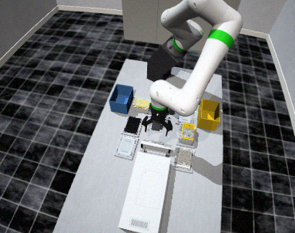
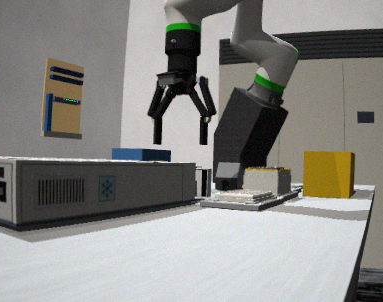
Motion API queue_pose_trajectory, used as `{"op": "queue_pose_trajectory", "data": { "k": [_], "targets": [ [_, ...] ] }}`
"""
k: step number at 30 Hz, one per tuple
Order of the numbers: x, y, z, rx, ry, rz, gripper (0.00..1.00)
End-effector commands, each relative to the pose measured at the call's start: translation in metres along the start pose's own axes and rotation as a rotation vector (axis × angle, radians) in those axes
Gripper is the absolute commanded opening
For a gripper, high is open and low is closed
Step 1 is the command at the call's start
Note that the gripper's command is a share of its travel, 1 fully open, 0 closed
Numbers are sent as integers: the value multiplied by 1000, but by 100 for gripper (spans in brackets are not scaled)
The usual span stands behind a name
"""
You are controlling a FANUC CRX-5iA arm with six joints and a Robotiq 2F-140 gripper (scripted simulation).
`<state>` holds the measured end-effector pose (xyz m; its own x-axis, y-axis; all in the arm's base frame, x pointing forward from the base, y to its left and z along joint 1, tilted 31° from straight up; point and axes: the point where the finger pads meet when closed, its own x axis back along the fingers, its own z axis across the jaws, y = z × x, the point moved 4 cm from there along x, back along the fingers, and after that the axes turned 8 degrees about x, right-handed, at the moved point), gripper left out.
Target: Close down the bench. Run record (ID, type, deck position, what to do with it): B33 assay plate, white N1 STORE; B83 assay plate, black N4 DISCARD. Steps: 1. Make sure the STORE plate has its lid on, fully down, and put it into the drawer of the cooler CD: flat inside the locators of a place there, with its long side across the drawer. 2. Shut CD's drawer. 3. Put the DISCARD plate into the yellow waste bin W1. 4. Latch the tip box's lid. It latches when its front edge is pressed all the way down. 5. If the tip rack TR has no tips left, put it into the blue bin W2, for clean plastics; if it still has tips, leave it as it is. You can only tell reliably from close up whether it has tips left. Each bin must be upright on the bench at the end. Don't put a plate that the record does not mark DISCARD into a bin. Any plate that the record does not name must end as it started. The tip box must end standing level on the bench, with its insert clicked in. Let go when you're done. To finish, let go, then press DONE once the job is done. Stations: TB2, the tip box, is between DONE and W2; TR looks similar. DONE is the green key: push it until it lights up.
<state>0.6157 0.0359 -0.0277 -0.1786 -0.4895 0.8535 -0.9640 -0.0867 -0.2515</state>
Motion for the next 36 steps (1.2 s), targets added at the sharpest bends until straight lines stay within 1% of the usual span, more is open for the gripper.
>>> {"op": "queue_pose_trajectory", "data": {
  "k": [1,8,18,31,36],
  "targets": [
    [0,-9,-2,0,1,1,88],
    [-3,-33,-10,0,1,1,88],
    [-3,-33,-10,0,1,1,88],
    [-20,-33,-10,0,1,1,88],
    [-24,-33,-10,0,1,1,88]
  ]
}}
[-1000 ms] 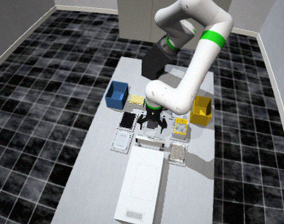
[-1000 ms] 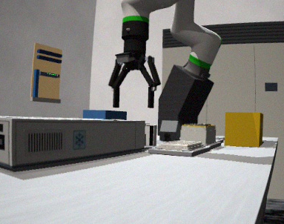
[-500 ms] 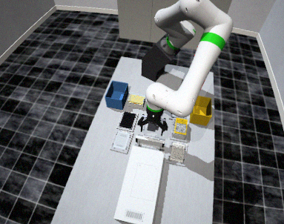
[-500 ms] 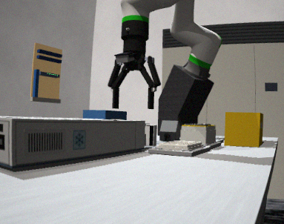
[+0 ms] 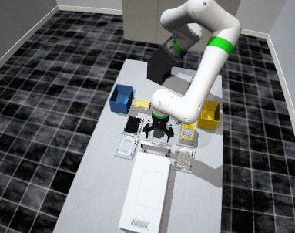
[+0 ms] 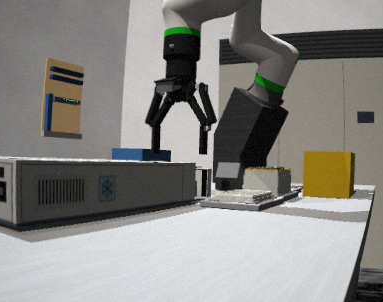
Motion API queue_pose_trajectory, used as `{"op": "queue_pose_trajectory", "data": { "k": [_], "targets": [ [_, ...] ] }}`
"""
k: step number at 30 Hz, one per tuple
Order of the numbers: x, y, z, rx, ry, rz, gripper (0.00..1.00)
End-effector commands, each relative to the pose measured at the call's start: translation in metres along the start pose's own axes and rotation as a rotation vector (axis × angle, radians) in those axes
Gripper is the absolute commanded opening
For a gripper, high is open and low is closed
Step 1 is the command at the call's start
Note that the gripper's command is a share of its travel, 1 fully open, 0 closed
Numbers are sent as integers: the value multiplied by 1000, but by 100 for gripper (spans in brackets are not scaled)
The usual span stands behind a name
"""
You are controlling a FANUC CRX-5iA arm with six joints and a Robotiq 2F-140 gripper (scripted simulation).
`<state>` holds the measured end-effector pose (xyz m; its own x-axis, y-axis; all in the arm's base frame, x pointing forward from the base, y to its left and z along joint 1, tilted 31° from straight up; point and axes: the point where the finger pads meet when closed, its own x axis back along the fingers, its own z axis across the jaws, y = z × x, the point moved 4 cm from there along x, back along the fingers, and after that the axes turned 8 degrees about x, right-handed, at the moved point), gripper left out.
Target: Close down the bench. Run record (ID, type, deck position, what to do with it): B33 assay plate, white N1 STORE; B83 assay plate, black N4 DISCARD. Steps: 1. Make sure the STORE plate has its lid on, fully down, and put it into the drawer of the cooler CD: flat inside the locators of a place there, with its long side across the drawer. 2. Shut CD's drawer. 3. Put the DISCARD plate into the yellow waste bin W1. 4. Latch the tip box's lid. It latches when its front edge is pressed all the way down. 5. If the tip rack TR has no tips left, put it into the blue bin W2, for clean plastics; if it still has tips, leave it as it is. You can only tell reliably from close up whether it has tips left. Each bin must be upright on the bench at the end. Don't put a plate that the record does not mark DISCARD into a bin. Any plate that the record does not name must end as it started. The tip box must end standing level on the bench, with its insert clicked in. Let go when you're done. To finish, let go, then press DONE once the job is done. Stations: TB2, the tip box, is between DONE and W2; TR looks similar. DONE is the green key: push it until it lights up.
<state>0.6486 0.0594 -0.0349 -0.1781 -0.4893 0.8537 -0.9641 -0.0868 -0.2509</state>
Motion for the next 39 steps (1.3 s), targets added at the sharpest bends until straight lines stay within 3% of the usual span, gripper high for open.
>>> {"op": "queue_pose_trajectory", "data": {
  "k": [1,39],
  "targets": [
    [-2,-1,0,0,1,2,88],
    [-48,-1,0,0,1,2,88]
  ]
}}
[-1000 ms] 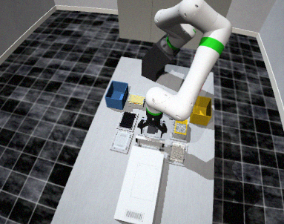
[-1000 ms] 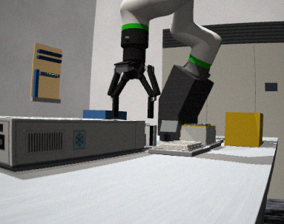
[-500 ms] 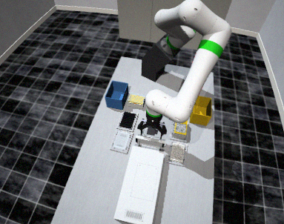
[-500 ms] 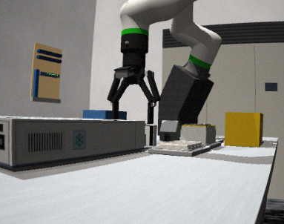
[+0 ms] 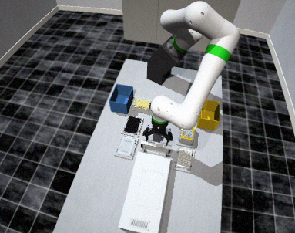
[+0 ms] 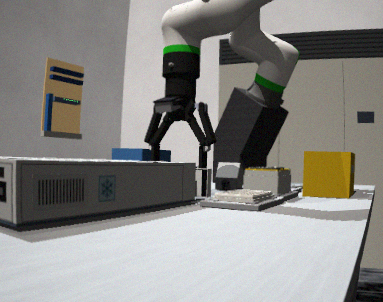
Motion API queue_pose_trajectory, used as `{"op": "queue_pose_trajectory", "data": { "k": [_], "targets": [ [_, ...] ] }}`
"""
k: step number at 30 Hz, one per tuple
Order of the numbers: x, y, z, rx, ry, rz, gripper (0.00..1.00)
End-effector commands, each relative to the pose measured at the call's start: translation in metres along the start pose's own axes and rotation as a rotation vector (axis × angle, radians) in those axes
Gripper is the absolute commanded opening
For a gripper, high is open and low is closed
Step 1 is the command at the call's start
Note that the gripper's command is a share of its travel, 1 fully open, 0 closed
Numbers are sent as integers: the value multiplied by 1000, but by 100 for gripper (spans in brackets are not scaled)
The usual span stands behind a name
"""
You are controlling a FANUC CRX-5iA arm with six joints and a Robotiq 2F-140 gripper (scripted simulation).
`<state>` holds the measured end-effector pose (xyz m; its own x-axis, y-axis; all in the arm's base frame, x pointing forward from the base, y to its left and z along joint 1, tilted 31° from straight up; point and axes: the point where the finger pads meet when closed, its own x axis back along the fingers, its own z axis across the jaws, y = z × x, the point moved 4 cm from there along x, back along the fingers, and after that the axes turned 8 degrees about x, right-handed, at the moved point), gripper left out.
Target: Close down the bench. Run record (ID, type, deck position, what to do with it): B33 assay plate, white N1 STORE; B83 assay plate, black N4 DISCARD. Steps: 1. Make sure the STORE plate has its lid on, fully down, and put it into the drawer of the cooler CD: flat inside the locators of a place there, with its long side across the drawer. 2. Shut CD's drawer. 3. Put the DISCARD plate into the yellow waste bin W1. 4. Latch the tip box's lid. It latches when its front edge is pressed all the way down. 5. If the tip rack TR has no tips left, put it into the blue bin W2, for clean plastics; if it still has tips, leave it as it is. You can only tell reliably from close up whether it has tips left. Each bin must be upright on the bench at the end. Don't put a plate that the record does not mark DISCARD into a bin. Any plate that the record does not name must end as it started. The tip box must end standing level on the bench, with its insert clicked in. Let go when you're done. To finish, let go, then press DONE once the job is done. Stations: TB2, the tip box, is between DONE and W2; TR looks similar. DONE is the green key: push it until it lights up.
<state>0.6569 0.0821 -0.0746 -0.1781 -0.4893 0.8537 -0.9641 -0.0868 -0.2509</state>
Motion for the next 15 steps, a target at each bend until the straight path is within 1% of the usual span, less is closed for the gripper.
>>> {"op": "queue_pose_trajectory", "data": {
  "k": [1,15],
  "targets": [
    [-2,-1,0,0,1,2,88],
    [-18,-1,0,0,1,2,88]
  ]
}}
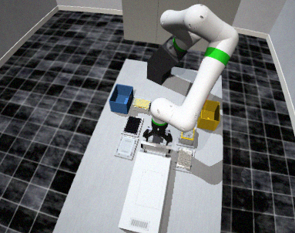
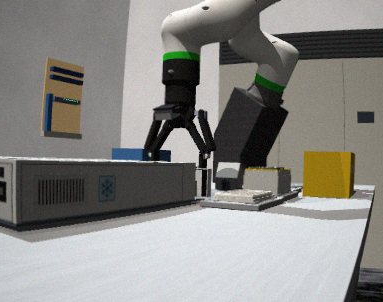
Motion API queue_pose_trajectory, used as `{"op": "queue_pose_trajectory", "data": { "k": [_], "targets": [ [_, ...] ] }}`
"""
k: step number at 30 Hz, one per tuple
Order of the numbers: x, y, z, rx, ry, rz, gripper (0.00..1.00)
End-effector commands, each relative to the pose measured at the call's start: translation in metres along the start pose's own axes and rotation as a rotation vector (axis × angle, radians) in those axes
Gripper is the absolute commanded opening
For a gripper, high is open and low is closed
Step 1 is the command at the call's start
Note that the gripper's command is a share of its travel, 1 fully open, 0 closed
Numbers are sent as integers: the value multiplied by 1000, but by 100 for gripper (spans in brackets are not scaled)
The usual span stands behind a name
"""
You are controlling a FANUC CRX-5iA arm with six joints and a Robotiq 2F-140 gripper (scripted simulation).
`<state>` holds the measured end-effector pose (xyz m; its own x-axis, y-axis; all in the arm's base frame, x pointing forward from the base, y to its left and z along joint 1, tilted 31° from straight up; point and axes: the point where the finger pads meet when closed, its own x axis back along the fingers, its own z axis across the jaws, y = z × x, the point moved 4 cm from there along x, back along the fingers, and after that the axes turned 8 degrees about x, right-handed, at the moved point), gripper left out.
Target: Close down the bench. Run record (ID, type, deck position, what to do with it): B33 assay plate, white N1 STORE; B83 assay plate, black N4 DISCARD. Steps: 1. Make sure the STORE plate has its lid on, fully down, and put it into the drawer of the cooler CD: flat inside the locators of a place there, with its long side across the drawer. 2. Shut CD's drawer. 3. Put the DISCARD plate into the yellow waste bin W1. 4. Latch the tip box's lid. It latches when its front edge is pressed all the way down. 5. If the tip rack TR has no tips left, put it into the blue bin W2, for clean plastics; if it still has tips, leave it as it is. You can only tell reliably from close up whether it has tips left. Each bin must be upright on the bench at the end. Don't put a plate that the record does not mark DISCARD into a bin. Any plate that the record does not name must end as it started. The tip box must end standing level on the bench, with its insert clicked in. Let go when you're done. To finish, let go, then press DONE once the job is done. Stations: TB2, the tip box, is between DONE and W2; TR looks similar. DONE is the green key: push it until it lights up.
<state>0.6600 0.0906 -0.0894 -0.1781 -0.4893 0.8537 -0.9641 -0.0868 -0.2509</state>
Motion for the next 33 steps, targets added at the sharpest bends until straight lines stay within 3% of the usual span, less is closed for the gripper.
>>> {"op": "queue_pose_trajectory", "data": {
  "k": [1,12,13,33],
  "targets": [
    [-2,-1,0,0,1,2,88],
    [-6,-1,0,0,1,2,88],
    [-6,-1,0,0,1,2,78],
    [-6,-1,0,0,1,2,78]
  ]
}}
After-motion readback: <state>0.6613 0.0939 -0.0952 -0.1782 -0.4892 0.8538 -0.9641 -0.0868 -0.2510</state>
